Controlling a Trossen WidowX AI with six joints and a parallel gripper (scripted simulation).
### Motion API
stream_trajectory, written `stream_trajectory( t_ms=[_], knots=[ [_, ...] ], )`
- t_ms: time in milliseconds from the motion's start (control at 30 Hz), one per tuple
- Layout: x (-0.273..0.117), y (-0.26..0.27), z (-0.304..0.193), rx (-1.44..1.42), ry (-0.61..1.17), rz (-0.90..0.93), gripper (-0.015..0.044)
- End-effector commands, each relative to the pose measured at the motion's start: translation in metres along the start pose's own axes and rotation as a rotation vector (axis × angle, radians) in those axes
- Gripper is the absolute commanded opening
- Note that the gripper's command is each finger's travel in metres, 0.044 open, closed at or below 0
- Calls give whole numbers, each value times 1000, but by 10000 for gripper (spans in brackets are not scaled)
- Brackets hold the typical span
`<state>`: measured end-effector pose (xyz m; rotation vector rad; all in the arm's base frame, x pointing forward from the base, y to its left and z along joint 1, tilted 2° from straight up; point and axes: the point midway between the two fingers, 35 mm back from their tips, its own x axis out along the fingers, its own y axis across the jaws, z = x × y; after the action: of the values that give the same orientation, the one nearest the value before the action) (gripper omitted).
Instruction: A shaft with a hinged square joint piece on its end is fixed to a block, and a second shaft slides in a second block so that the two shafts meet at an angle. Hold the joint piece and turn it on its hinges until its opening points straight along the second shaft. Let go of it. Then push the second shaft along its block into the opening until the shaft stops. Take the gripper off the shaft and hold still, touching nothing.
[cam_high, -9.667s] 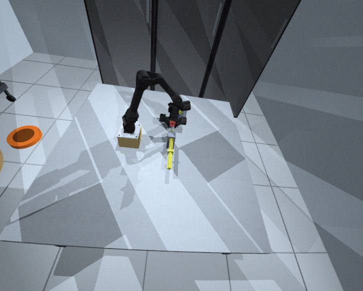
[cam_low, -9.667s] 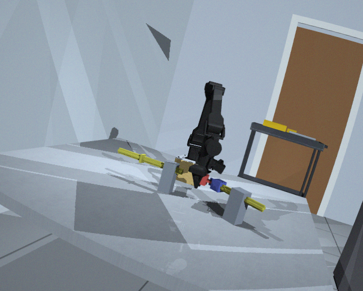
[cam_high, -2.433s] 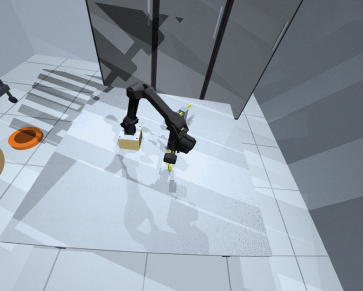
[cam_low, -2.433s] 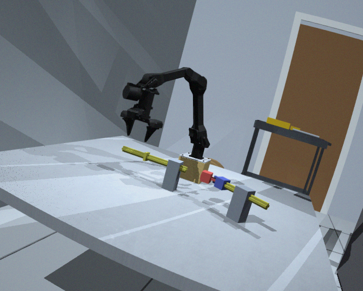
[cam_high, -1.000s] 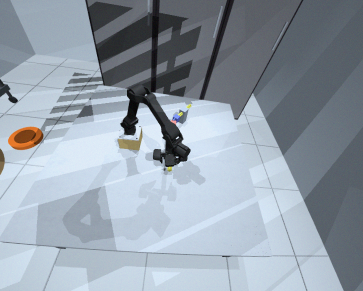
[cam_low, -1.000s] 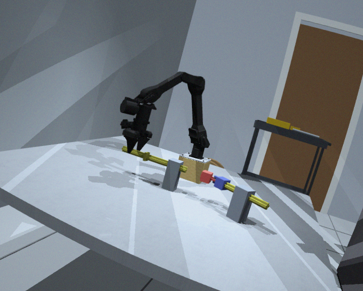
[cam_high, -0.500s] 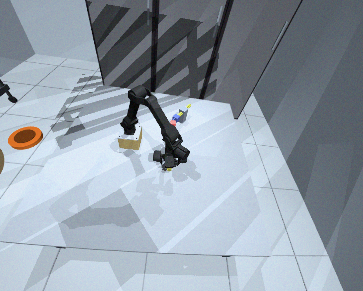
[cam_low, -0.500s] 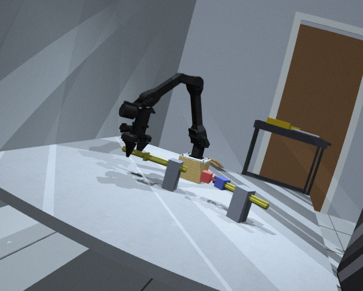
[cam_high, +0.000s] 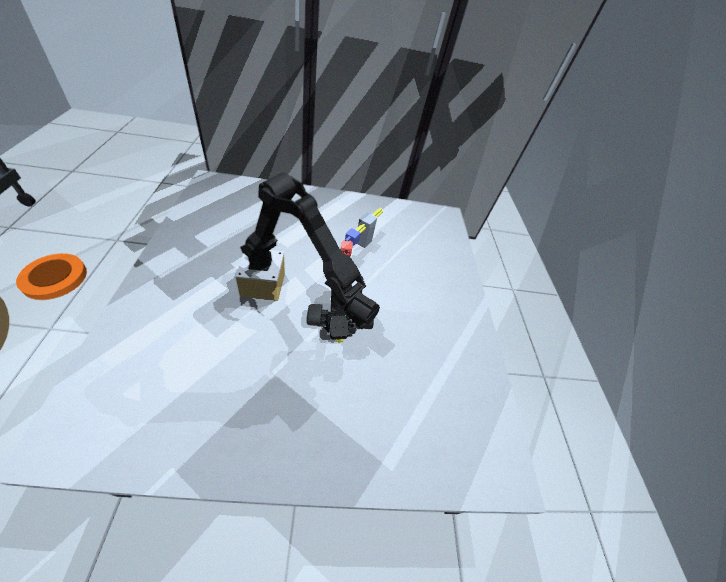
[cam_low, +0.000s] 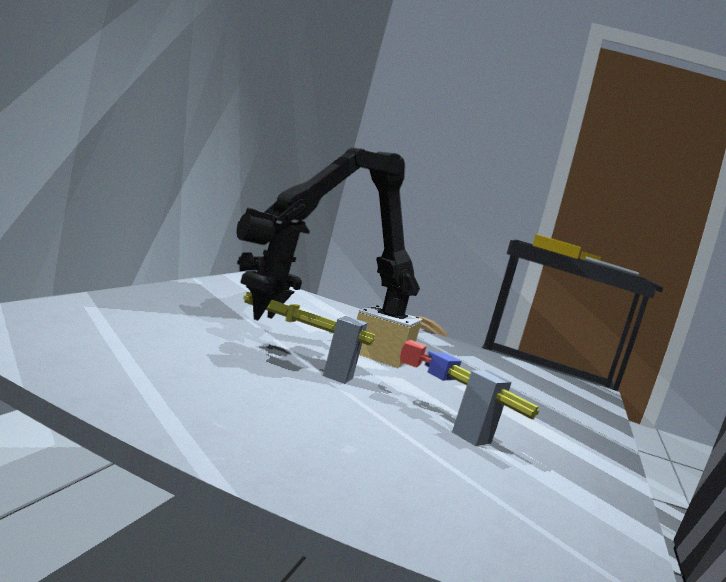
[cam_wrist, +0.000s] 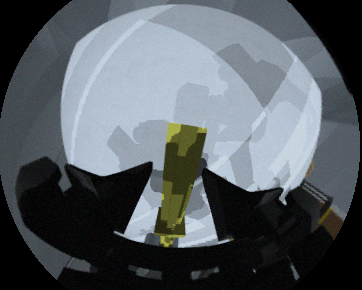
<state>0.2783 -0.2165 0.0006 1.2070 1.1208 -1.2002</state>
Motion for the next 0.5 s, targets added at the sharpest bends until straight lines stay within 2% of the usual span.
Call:
stream_trajectory(
  t_ms=[0,167,467],
  knots=[
    [0,1,-1,4,4,5,230],
    [0,1,-1,4,4,5,102],
    [0,1,-1,4,4,5,102]
  ],
)
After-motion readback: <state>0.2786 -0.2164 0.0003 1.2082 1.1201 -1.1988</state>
